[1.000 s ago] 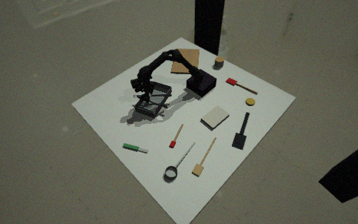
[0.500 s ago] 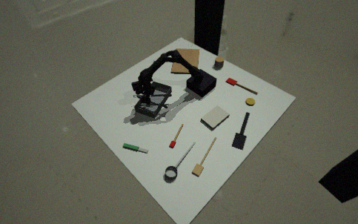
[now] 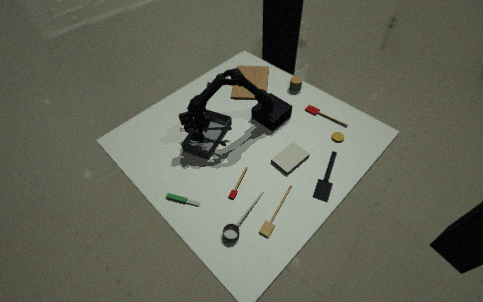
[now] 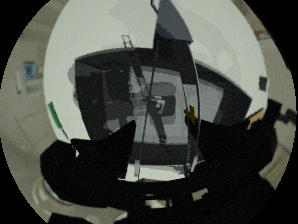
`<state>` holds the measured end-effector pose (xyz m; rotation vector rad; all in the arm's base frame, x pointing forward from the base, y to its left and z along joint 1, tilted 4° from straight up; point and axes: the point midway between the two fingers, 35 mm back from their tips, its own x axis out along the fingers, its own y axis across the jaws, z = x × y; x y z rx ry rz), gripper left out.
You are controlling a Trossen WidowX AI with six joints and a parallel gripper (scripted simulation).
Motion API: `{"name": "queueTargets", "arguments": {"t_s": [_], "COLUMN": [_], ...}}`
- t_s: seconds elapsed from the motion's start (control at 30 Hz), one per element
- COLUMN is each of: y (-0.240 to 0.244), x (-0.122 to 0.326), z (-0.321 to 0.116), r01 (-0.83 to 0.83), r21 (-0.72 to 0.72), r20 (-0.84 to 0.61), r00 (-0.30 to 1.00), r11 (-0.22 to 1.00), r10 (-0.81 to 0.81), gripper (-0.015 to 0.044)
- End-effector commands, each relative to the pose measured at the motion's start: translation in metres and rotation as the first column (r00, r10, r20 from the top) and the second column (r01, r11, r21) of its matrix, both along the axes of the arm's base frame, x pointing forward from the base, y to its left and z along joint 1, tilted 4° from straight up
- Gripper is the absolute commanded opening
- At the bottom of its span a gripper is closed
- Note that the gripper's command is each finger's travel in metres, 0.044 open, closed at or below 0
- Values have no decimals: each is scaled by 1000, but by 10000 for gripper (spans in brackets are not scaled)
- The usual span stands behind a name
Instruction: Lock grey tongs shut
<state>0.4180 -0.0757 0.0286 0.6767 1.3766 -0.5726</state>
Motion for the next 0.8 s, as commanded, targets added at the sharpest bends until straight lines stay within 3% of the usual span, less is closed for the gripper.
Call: {"name": "queueTargets", "arguments": {"t_s": [0.0, 0.77], "y": [0, 0], "x": [0, 0], "z": [1, 1], "r01": [0, 0], "r21": [0, 0], "r20": [1, 1], "r00": [1000, 1000], "r11": [1000, 1000], "r10": [0, 0], "gripper": [348, 195]}}
